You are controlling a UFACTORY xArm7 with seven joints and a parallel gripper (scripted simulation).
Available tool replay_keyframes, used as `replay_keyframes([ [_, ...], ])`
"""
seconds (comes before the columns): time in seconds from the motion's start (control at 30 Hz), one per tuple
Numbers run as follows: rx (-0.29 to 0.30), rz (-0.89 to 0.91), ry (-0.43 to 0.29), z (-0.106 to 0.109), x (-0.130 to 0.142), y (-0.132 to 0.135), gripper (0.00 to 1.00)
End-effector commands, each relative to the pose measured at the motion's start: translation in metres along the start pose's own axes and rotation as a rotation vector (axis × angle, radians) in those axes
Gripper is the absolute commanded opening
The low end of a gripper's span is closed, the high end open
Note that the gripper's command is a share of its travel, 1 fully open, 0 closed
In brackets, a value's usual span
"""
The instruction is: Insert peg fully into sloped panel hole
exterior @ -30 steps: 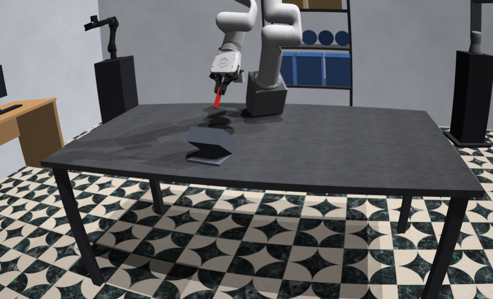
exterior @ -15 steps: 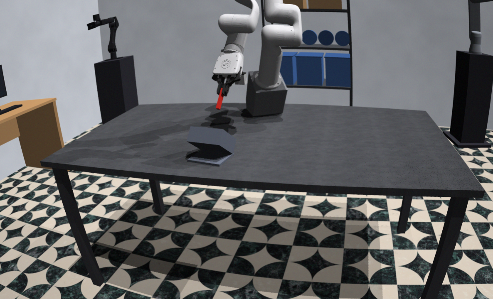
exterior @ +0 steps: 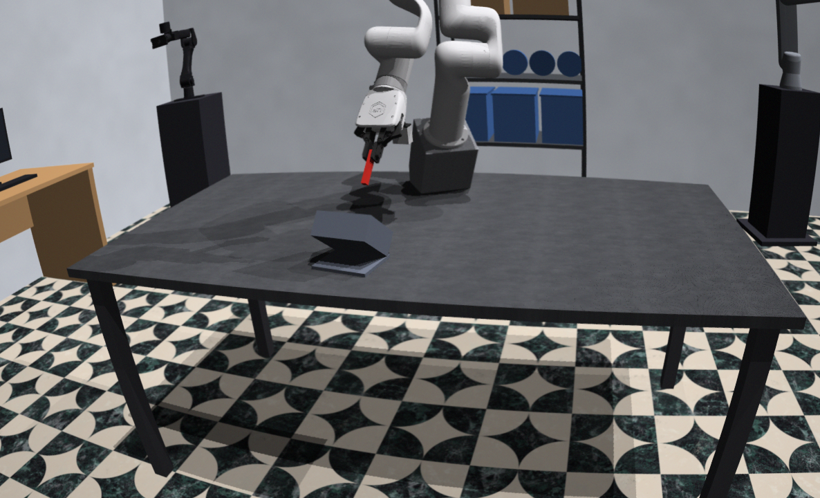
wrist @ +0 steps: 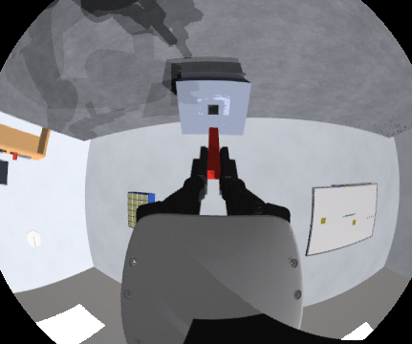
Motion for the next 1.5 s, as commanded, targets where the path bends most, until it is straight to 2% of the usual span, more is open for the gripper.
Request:
replay_keyframes([
  [0.0,-0.001,0.001,-0.002,-0.004,0.001,0.000,0.00],
  [1.17,0.000,0.000,-0.002,-0.046,0.001,0.000,0.00],
  [1.47,0.000,0.000,-0.002,-0.051,0.001,0.000,0.00],
])
Point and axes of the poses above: the point where the finger pads meet when closed, its own z axis back along the fingers, its own y axis across the jaws, x = y × z, the point moved 9 cm from there along z, back along the fingers, and after that the axes turned 9 degrees about -z, right-handed, at the moved point
